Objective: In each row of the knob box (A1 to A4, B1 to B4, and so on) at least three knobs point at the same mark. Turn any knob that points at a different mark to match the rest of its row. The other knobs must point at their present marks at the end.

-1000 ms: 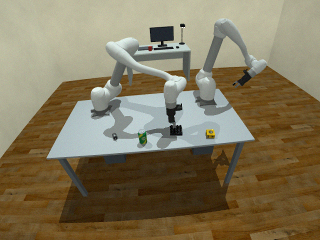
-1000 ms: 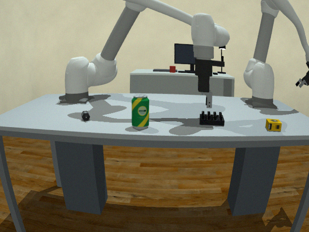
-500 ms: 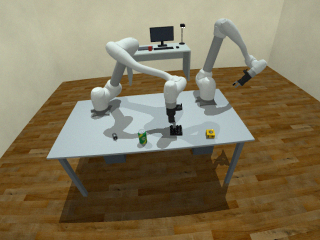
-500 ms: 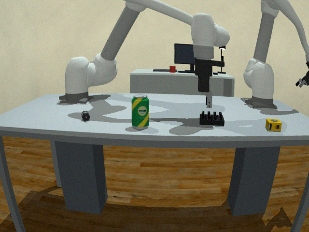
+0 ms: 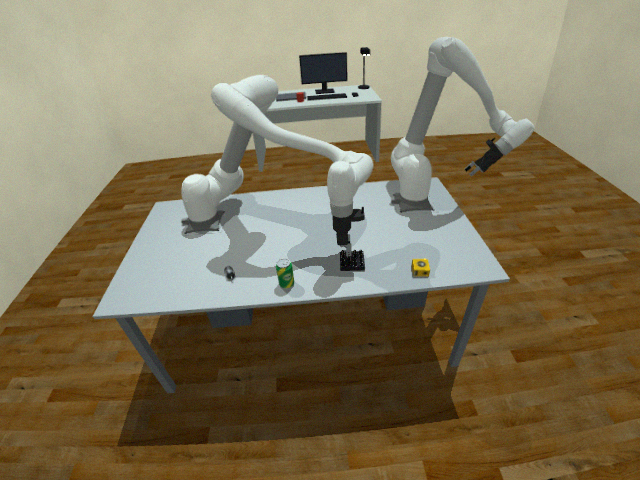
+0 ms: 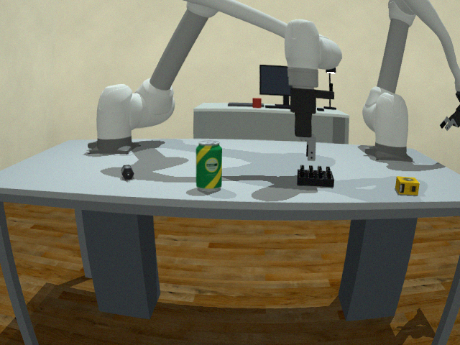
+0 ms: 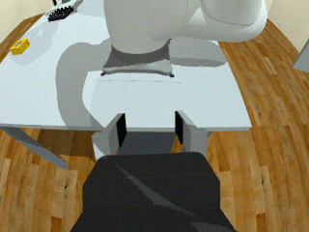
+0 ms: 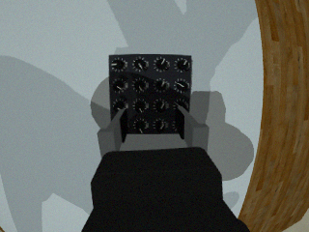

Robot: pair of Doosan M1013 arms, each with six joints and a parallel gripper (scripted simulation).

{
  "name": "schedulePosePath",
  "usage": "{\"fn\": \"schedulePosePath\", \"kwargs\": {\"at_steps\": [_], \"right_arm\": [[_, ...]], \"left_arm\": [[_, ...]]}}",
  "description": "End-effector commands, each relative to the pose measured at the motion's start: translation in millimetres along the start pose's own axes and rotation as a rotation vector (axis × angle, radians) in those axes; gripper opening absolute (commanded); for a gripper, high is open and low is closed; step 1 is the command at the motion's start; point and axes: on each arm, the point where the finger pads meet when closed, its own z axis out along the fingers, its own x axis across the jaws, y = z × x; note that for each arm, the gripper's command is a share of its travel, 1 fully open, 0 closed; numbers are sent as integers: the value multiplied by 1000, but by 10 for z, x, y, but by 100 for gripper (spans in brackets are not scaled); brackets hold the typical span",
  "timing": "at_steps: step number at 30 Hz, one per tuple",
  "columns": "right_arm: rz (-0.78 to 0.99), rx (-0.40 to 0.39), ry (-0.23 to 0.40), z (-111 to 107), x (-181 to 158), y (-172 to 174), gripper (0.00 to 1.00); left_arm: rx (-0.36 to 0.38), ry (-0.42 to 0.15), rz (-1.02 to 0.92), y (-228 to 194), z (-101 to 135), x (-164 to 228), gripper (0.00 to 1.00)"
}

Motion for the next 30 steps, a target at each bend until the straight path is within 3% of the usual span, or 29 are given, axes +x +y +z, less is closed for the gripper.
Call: {"fn": "schedulePosePath", "kwargs": {"at_steps": [1,30], "right_arm": [[0,2,0,-12,1,1,100],[-1,2,0,-6,-21,415,100]], "left_arm": [[-1,0,0,-1,-4,1,100],[-1,0,0,-1,-4,1,100]]}}
